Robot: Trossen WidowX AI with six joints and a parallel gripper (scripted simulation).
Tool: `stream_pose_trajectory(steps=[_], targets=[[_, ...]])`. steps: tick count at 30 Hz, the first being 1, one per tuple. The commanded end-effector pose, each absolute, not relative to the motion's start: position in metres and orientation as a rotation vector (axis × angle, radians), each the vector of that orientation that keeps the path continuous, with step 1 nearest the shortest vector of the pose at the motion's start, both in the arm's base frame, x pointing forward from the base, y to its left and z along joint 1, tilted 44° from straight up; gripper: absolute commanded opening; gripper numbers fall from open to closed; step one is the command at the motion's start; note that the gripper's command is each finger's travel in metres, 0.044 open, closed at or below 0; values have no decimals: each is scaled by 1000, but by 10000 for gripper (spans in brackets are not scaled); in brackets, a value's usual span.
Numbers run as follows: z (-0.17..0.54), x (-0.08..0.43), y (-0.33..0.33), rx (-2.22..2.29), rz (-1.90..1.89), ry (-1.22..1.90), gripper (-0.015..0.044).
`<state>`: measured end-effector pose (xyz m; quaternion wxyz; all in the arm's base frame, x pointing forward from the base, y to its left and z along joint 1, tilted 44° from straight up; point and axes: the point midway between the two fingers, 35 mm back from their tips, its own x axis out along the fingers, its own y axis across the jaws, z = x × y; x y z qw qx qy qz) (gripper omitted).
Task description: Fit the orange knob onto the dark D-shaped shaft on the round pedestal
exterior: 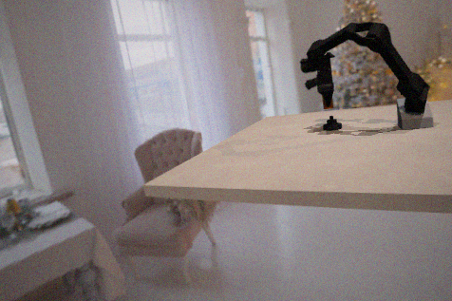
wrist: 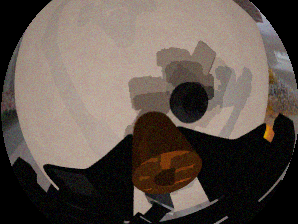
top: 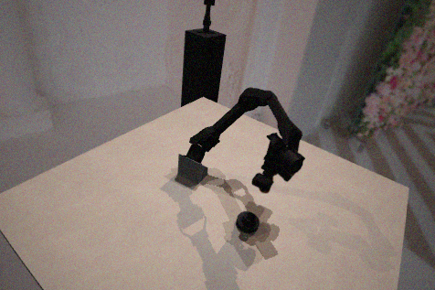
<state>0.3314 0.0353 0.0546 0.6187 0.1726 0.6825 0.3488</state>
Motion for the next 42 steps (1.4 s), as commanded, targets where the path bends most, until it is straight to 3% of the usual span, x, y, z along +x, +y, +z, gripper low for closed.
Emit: stream_pose_trajectory(steps=[1, 26, 42], targets=[[45, 336, 26, 389, 800, 1560, 0], [-26, 339, -14, 391, 807, 1559, 0], [-44, 335, 3, 389, 811, 1556, 0]])
